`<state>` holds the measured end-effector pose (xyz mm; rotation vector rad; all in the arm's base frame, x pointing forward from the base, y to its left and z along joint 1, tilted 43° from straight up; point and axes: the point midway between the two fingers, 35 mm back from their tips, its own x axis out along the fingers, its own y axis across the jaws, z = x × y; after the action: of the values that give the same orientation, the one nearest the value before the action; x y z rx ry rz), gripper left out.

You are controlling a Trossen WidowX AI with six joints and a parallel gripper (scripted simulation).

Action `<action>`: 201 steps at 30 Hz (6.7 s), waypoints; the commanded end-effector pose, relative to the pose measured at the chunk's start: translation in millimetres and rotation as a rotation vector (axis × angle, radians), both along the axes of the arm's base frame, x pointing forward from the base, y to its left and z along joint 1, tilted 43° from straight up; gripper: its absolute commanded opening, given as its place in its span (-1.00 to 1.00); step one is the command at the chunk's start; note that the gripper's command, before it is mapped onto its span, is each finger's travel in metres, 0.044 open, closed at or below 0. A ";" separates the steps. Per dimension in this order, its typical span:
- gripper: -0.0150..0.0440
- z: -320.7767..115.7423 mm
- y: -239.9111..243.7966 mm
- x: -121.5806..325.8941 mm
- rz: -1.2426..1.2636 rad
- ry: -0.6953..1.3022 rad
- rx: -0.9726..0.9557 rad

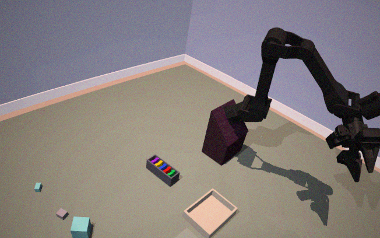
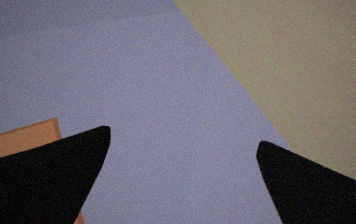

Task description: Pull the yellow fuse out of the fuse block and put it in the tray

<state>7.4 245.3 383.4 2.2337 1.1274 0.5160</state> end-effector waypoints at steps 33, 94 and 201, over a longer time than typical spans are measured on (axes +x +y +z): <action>-0.25 -313.8 -17.8 303.6 0.639 -0.736 -1.797; -0.25 -483.1 -194.3 277.5 0.995 -0.727 -1.065; -0.28 -491.3 -187.8 276.5 0.997 -0.728 -1.069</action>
<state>283.9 57.5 -107.8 0.4192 1.4996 0.7535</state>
